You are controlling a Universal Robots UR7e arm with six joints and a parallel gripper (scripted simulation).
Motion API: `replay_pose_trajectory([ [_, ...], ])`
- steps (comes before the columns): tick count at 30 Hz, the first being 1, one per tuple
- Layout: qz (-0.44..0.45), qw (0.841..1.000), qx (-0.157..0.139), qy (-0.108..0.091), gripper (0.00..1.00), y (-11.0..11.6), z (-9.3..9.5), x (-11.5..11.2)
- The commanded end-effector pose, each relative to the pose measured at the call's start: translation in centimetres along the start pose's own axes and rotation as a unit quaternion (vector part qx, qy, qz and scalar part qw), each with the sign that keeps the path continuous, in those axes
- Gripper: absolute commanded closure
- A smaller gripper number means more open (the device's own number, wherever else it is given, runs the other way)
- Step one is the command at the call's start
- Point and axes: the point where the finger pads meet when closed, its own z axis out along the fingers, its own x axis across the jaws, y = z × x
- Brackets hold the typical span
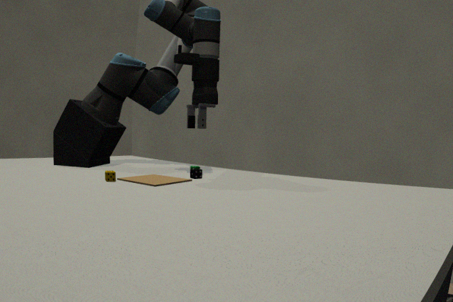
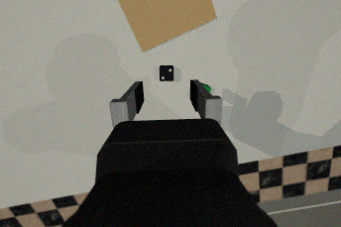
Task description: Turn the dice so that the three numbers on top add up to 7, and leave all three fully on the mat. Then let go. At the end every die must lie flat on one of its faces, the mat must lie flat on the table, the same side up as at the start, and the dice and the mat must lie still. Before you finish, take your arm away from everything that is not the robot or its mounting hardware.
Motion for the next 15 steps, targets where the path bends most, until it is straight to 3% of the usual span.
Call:
replay_pose_trajectory([
  [1,-0.020,1.000,0.000,0.000,0.00,-0.1,0.1,-0.1],
  [9,-0.080,0.997,0.000,0.000,0.00,-0.2,0.5,-0.2],
  [15,-0.174,0.985,0.000,0.000,0.00,-0.4,1.2,-0.4],
])
